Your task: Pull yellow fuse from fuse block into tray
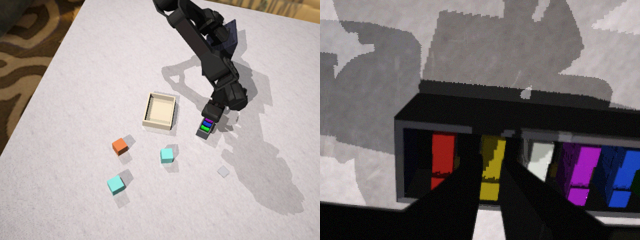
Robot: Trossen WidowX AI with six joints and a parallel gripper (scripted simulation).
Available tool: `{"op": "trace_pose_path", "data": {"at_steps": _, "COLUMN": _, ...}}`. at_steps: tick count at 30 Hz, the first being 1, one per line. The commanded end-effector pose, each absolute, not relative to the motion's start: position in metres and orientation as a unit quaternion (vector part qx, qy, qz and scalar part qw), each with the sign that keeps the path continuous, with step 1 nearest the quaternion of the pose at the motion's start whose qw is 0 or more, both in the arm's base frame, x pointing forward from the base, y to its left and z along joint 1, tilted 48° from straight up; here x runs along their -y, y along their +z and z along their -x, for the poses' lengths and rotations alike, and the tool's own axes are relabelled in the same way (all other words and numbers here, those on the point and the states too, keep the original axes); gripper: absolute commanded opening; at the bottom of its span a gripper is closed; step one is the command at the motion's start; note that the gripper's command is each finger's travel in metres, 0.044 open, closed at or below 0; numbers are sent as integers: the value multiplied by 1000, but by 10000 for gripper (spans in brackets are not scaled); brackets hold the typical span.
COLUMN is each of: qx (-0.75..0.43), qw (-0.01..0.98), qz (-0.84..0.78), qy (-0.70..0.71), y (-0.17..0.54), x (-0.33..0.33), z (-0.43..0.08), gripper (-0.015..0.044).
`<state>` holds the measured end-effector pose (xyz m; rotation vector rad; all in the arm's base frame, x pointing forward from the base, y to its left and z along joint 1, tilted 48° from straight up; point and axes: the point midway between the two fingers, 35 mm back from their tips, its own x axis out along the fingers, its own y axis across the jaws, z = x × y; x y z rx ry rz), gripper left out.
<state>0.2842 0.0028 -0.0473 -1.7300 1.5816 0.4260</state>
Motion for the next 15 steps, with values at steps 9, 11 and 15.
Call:
{"op": "trace_pose_path", "data": {"at_steps": 9, "qx": -617, "qw": 372, "qz": 673, "qy": 165, "y": -43, "x": -7, "z": -284, "gripper": 0}}
{"op": "trace_pose_path", "data": {"at_steps": 11, "qx": -617, "qw": 372, "qz": 673, "qy": 165, "y": -43, "x": -8, "z": -284, "gripper": 0}}
{"op": "trace_pose_path", "data": {"at_steps": 15, "qx": -617, "qw": 372, "qz": 673, "qy": 165, "y": -41, "x": -9, "z": -283, "gripper": 0}}
